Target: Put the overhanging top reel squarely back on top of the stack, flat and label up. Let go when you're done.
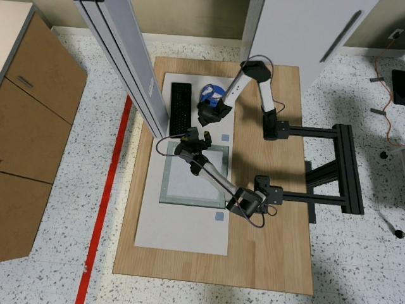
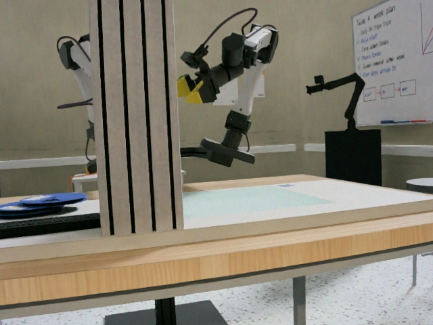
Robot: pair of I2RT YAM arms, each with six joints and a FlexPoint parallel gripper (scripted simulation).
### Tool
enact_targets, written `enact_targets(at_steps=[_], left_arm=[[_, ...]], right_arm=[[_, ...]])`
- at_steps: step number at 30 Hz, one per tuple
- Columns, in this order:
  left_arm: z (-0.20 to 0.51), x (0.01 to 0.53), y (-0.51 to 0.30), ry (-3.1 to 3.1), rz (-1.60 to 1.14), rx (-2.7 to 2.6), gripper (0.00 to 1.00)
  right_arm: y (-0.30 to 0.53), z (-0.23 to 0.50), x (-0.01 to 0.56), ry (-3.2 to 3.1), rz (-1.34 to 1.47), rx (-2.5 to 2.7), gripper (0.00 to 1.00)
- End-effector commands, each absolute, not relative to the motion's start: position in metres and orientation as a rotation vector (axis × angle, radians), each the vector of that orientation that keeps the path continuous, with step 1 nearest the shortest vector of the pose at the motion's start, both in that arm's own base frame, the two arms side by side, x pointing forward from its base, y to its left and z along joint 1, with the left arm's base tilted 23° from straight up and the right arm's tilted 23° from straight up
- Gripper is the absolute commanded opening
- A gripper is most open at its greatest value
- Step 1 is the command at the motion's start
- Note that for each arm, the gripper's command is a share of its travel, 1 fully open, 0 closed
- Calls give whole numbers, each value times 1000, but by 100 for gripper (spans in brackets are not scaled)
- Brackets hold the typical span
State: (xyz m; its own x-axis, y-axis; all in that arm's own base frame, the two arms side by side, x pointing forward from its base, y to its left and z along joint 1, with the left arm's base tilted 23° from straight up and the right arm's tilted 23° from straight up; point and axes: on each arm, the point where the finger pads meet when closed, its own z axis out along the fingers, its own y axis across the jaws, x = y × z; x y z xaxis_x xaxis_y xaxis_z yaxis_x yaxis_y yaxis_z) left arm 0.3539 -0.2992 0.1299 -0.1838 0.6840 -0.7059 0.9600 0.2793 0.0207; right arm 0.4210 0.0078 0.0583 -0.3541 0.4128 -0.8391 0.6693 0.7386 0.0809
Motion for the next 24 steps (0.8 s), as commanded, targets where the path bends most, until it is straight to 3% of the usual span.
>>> enact_targets(at_steps=[1, 14, 24], left_arm=[[145, 335, -295, 1695, -577, 1576, 100], [92, 267, -260, 1623, -622, 1737, 100], [62, 264, -251, 1731, -681, 1695, 100]], right_arm=[[-9, 66, 379, 1916, -474, 1124, 0], [-36, 57, 326, 1779, -614, 1461, 0], [-38, 58, 326, 1761, -611, 1485, 0]])
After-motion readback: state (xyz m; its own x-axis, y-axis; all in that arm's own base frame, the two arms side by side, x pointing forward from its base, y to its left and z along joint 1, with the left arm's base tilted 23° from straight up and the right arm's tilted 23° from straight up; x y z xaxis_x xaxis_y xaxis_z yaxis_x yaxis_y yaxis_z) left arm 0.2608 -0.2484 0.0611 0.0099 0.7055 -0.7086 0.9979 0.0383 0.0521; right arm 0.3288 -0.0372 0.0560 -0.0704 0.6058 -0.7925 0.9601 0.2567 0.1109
